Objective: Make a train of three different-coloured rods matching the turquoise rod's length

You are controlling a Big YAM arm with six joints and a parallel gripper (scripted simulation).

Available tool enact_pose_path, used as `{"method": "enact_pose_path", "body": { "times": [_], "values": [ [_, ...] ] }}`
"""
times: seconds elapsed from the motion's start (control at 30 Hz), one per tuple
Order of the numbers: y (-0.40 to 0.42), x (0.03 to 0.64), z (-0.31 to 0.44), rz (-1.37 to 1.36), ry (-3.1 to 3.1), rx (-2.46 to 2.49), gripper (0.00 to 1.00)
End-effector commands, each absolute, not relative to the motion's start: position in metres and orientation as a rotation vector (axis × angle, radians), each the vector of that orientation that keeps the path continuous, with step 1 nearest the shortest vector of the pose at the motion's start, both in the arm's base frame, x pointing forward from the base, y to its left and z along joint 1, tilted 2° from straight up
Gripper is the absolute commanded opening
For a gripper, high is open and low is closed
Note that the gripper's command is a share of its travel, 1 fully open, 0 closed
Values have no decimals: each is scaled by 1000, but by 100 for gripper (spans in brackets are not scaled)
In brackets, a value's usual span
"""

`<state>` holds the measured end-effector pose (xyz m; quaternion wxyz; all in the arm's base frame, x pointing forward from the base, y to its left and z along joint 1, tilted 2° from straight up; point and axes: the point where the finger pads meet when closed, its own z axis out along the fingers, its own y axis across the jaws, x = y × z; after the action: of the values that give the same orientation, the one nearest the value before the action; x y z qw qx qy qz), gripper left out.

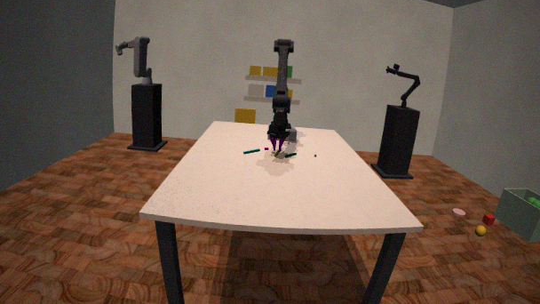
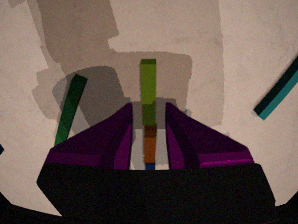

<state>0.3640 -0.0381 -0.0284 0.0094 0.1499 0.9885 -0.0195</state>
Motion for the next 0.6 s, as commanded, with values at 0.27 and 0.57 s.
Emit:
{"method": "enact_pose_path", "body": {
  "times": [0.27, 0.57],
  "values": [
    [-45, 382, -28, -59, 3053, 468, 23],
    [-44, 368, -44, -62, 3080, 471, 23]
  ]
}}
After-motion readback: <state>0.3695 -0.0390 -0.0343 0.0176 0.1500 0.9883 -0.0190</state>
